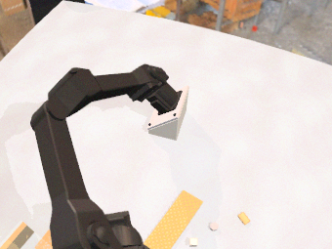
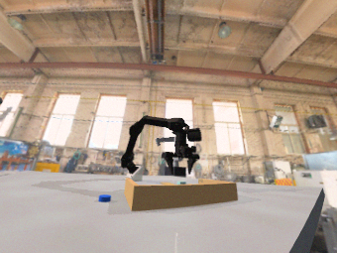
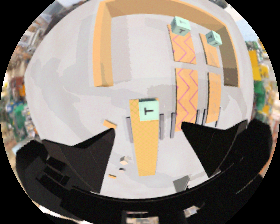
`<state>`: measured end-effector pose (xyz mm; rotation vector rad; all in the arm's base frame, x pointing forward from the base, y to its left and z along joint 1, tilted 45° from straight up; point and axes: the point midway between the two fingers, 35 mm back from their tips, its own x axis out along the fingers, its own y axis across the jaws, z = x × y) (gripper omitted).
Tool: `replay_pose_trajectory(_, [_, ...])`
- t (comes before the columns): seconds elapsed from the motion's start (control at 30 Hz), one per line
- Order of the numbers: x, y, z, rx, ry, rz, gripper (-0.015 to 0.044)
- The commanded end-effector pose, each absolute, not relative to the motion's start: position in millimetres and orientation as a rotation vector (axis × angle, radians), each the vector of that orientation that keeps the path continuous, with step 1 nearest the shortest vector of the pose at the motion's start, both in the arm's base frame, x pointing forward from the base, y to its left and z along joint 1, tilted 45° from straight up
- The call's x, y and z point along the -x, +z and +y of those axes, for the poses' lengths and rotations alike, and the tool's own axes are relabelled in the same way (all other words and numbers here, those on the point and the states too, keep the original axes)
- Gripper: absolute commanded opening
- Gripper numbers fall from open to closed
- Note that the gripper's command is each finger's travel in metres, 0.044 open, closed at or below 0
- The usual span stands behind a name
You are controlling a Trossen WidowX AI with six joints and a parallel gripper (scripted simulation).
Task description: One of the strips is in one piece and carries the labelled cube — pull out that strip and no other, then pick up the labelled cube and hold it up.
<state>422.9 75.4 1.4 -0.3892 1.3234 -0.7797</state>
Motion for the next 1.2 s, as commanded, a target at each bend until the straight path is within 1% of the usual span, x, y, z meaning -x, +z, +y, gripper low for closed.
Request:
replay_pose_trajectory(0.0, [-434.6,7.4,71.8,0.397,-0.78,1.321,0.044])
replay_pose_trajectory(0.03, [-435.3,7.7,71.6,0.397,-0.78,1.321,0.044])
replay_pose_trajectory(0.27, [-436.4,1.5,65.7,0.397,-0.78,1.321,0.0256])
replay_pose_trajectory(0.3, [-436.6,0.3,64.6,0.397,-0.78,1.321,0.025])
replay_pose_trajectory(1.17, [-438.0,-29.0,33.8,0.399,-0.782,1.32,0.025])
